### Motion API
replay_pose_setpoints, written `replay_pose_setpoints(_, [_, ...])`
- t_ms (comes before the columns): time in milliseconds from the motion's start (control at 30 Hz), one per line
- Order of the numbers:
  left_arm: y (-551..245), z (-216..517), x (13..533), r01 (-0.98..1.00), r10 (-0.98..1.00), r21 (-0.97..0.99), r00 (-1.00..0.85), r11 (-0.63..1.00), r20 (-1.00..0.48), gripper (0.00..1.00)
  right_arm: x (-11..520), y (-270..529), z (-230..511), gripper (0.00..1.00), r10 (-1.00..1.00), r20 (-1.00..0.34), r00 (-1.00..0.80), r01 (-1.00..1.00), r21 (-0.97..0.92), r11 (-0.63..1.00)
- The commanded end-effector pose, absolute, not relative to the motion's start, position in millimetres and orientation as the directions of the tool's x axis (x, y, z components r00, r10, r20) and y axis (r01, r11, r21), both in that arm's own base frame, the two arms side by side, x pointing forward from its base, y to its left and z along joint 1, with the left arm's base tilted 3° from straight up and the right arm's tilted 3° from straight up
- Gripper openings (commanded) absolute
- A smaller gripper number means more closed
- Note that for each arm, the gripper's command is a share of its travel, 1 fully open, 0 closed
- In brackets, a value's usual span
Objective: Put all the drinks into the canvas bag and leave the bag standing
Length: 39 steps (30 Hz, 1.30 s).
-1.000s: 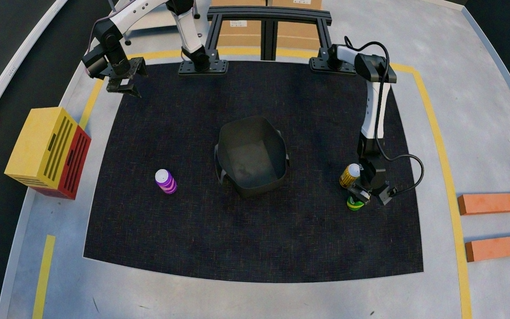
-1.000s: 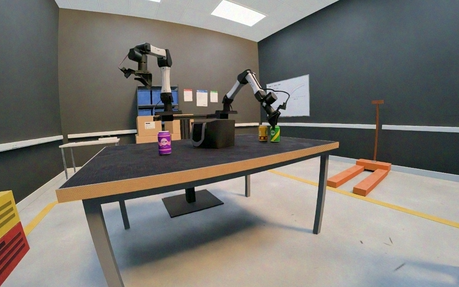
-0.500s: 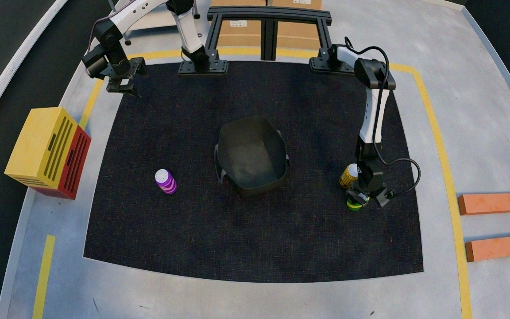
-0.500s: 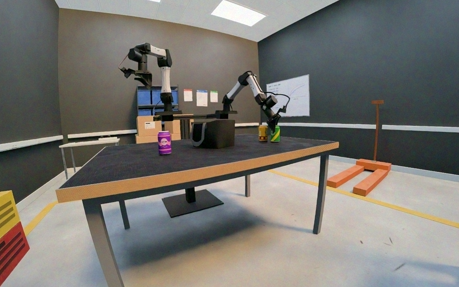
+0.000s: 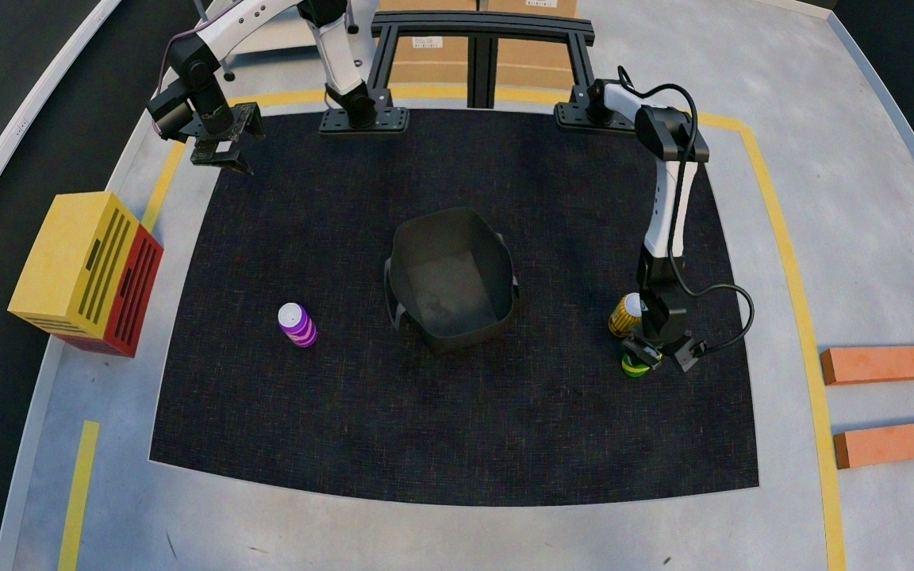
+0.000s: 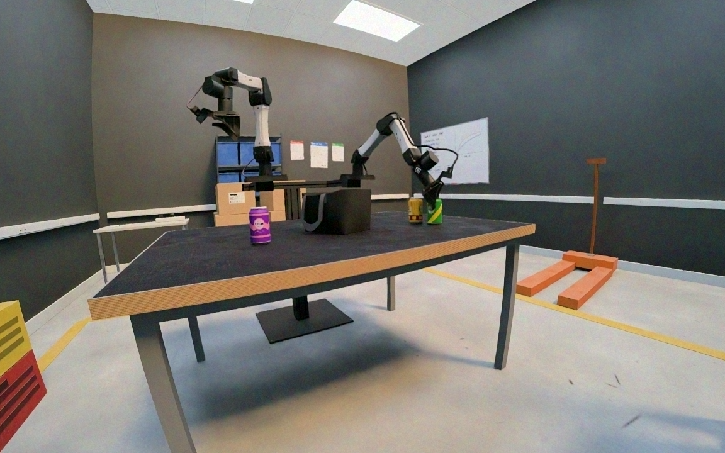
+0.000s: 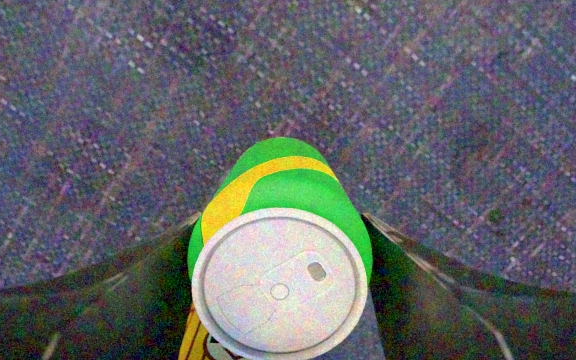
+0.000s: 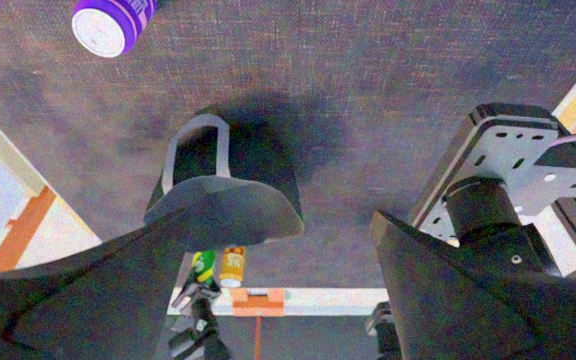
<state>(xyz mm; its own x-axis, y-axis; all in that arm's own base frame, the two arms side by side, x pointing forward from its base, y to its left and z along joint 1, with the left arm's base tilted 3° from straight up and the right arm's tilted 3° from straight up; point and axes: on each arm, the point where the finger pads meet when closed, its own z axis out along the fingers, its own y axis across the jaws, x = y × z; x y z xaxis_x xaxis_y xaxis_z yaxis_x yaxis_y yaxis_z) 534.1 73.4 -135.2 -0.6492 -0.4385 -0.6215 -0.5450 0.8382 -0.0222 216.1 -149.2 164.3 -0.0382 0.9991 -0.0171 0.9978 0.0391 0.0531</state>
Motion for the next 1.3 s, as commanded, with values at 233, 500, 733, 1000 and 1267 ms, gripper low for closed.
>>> replay_pose_setpoints(233, [75.3,-106.2,557.8,-0.536,-0.429,-0.056,-0.604,0.842,-0.672,0.76,219.2,-155.6,177.3,1.00,0.997,-0.070,-0.026,0.996,0.088,0.032])
replay_pose_setpoints(500, [75.0,-106.3,557.8,-0.537,-0.431,-0.058,-0.604,0.842,-0.671,0.75,219.2,-155.6,177.3,1.00,0.997,-0.070,-0.026,0.996,0.088,0.032])
replay_pose_setpoints(733, [74.9,-106.4,557.8,-0.537,-0.431,-0.058,-0.604,0.842,-0.671,0.74,219.2,-155.6,177.3,1.00,0.997,-0.070,-0.026,0.996,0.088,0.032])
replay_pose_setpoints(1000, [74.9,-106.4,557.8,-0.537,-0.431,-0.058,-0.604,0.842,-0.671,0.74,219.2,-155.6,177.3,1.00,0.997,-0.070,-0.026,0.996,0.088,0.032])
replay_pose_setpoints(1267, [74.9,-106.4,557.8,-0.537,-0.431,-0.058,-0.604,0.842,-0.671,0.74,219.2,-155.6,177.3,1.00,0.997,-0.070,-0.026,0.996,0.088,0.032])
